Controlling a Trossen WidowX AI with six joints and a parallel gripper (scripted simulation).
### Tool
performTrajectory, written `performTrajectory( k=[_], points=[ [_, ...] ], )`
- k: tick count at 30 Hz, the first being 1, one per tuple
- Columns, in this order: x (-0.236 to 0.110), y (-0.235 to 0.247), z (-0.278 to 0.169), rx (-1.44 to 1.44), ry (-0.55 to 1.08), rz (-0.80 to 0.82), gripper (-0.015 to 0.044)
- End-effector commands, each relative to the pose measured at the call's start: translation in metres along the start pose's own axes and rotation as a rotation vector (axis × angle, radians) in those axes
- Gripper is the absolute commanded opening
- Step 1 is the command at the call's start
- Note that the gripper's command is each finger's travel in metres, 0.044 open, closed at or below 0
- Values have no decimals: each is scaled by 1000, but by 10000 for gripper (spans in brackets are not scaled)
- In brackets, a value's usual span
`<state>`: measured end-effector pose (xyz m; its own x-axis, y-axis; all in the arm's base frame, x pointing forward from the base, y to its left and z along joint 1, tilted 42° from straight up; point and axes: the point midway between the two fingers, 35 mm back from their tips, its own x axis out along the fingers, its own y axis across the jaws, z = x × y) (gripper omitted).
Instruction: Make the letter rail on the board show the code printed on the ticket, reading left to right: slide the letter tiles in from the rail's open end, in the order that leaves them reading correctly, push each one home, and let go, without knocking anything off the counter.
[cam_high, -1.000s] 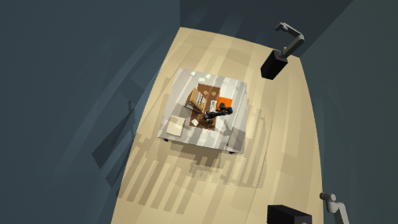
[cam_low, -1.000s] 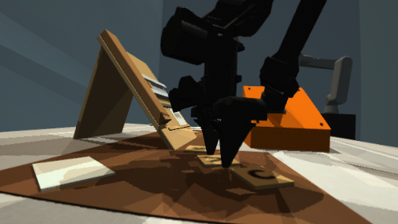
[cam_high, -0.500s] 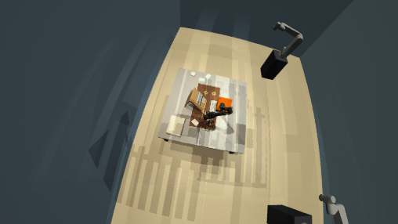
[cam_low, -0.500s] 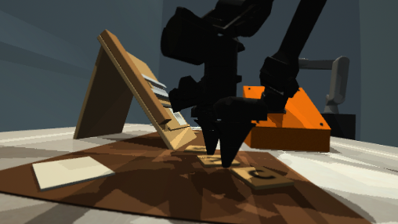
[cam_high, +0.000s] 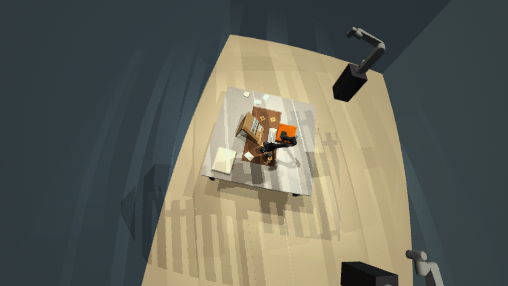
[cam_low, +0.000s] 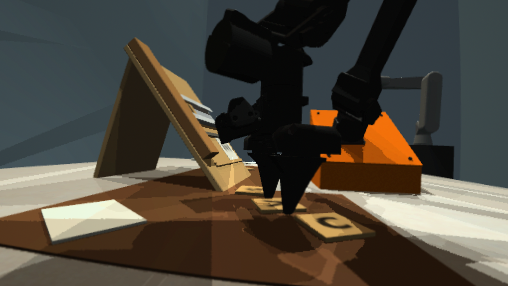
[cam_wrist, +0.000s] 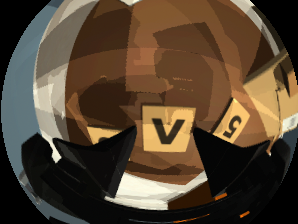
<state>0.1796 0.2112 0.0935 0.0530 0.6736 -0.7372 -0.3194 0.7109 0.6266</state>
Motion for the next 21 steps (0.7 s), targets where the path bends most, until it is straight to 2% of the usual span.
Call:
performTrajectory(
  k=[1,13,21],
  points=[
    [1,-1,-1,8,1,-5,313],
    [1,0,-1,8,1,-5,233],
    [-4,-1,-2,8,1,-5,23]
  ],
)
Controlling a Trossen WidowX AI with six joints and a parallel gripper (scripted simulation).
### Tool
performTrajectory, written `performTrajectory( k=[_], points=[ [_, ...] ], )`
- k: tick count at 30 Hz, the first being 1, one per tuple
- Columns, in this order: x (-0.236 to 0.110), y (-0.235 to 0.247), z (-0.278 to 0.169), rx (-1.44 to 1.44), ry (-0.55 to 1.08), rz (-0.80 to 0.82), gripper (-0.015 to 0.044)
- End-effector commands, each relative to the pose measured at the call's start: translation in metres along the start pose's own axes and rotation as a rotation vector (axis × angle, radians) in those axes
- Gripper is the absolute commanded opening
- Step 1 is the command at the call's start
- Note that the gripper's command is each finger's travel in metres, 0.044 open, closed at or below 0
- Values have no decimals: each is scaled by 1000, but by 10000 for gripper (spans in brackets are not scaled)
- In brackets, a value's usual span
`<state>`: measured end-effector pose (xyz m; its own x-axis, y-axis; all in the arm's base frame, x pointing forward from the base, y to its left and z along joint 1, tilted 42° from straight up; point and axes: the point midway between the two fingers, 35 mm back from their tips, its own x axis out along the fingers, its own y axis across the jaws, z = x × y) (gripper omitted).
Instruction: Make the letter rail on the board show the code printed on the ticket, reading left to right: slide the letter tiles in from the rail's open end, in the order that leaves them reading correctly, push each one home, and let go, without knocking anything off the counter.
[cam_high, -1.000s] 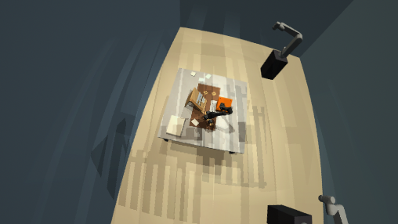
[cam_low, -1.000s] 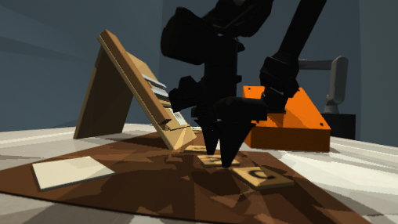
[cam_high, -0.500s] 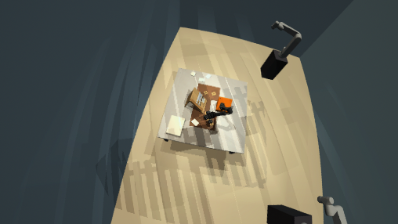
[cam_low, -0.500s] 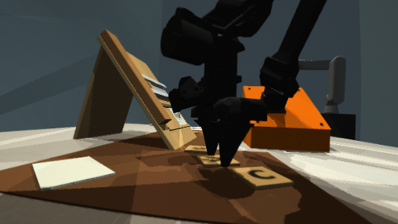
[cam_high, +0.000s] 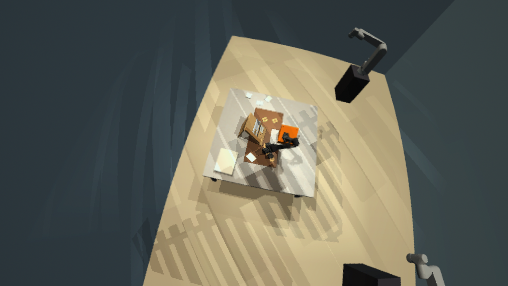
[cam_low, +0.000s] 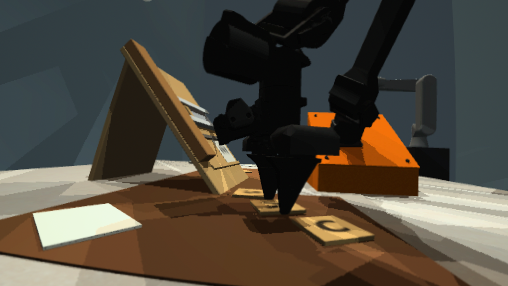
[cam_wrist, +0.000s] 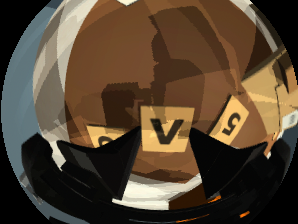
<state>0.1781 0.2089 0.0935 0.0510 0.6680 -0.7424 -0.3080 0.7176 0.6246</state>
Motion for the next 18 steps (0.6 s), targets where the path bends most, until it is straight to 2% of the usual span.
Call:
performTrajectory(
  k=[1,18],
  points=[
    [-3,0,0,-4,-4,1,0],
    [-10,-3,-1,-4,-4,1,0]
  ],
)
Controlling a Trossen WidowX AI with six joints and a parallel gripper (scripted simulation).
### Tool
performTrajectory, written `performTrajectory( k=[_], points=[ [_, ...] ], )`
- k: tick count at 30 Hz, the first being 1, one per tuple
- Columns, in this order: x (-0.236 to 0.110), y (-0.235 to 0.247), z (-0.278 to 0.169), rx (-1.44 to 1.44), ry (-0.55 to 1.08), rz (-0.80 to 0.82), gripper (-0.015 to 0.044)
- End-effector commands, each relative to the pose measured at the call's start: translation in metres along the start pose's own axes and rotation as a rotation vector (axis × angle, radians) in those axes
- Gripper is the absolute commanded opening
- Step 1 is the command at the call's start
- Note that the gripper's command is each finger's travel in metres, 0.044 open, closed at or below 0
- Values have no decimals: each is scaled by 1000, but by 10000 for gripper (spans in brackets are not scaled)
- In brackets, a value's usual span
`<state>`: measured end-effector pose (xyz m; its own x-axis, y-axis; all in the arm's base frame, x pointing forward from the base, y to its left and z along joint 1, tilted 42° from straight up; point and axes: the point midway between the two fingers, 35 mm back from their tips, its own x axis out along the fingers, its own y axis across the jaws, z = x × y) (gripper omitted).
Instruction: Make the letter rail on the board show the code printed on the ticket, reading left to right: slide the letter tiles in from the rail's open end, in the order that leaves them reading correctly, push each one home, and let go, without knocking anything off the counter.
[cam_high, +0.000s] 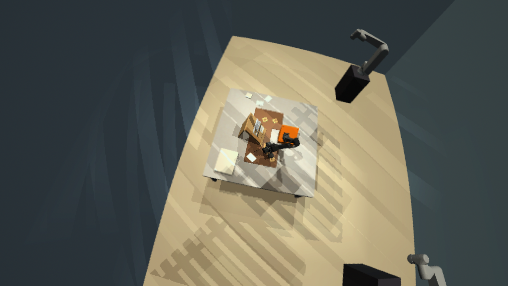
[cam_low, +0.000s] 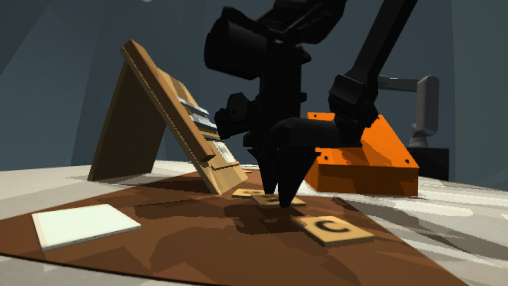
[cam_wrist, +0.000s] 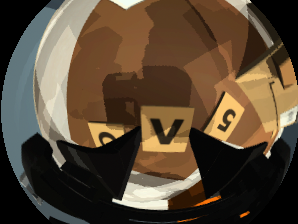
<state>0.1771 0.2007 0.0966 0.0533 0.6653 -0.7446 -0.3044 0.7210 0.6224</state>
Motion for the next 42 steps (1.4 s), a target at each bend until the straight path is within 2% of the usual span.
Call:
performTrajectory(
  k=[1,42],
  points=[
    [-3,0,0,-7,-2,5,0],
    [-20,-4,-3,-7,-2,3,0]
  ],
)
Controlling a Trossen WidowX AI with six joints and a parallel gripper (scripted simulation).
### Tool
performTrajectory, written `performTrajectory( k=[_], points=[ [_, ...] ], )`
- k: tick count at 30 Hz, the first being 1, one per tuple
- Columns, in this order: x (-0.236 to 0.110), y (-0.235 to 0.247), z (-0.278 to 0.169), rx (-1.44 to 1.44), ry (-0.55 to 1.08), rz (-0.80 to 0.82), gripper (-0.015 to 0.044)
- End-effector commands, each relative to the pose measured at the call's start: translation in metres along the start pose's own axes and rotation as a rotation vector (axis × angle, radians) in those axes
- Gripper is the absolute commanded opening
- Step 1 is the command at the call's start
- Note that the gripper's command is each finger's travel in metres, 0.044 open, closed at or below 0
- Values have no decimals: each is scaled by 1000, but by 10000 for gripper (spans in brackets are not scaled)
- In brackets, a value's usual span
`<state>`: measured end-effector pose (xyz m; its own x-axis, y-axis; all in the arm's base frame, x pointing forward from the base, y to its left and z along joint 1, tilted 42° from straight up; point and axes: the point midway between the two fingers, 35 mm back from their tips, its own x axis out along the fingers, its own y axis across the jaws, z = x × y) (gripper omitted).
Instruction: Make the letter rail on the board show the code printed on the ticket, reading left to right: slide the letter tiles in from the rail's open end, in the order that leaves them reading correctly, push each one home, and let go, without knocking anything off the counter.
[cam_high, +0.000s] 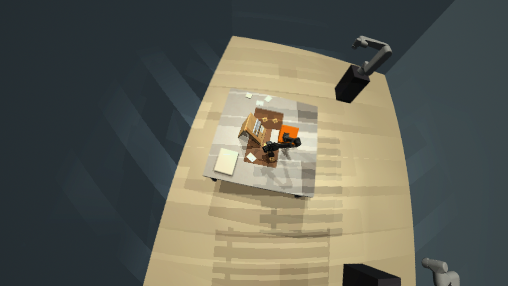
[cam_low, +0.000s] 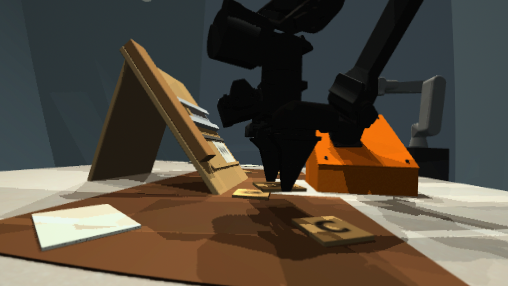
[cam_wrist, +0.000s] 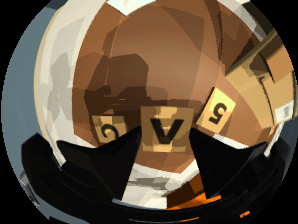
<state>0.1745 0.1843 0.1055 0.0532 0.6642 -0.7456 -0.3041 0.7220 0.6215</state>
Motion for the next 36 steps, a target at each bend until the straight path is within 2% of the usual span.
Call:
performTrajectory(
  k=[1,8,12,36],
  points=[
    [-3,1,1,-8,-3,5,0],
    [-2,-12,14,16,-31,-2,0],
    [-13,-20,30,-8,-98,-11,0],
    [-108,-80,108,-192,-501,-197,0]
  ],
)
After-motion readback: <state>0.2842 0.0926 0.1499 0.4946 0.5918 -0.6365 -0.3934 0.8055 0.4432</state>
